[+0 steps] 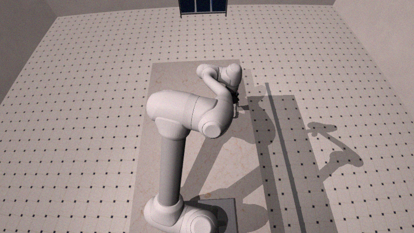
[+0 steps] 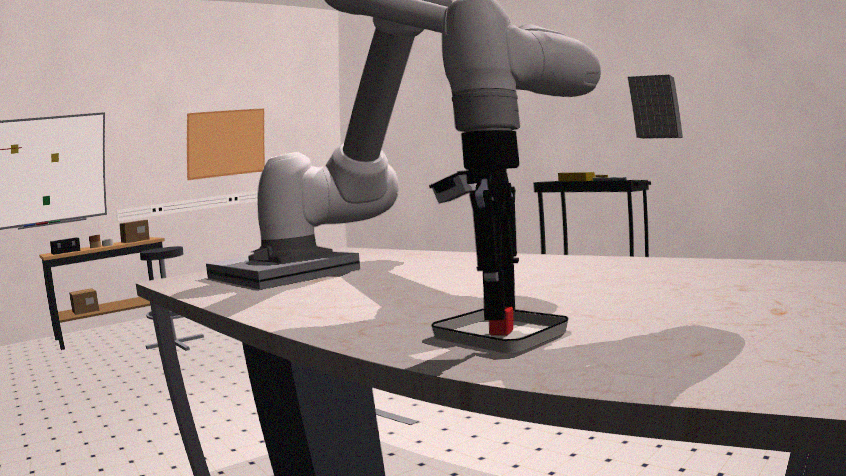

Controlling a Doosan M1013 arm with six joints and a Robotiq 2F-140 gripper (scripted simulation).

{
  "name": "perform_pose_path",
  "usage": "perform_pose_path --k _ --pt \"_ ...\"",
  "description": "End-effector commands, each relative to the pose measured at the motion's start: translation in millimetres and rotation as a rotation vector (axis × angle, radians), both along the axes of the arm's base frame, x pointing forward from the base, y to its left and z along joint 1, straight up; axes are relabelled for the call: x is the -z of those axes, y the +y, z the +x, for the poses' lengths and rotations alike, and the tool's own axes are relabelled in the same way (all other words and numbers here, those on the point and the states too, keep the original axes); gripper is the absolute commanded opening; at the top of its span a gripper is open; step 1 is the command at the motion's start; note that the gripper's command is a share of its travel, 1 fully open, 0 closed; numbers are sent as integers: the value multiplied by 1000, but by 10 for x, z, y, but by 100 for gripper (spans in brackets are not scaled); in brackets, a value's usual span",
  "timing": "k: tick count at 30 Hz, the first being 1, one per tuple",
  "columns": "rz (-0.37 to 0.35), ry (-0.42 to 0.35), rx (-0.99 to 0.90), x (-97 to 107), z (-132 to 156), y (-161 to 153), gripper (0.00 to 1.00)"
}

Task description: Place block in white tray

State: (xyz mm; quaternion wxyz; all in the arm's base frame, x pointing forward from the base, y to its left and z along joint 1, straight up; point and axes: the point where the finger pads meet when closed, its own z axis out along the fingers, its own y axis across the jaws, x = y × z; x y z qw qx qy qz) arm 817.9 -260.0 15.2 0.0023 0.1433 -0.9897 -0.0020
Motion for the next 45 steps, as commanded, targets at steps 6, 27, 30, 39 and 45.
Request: perform_pose_path --k 6,27,30,39,45 --pt "0 -2 0 -239 7 -2 36" --pt "0 -2 0 -432 8 -2 36" --pt "0 -2 0 -433 -201 65 36" --pt "0 -2 0 -419 -1917 613 36" --pt "0 -2 0 -432 -2270 724 36"
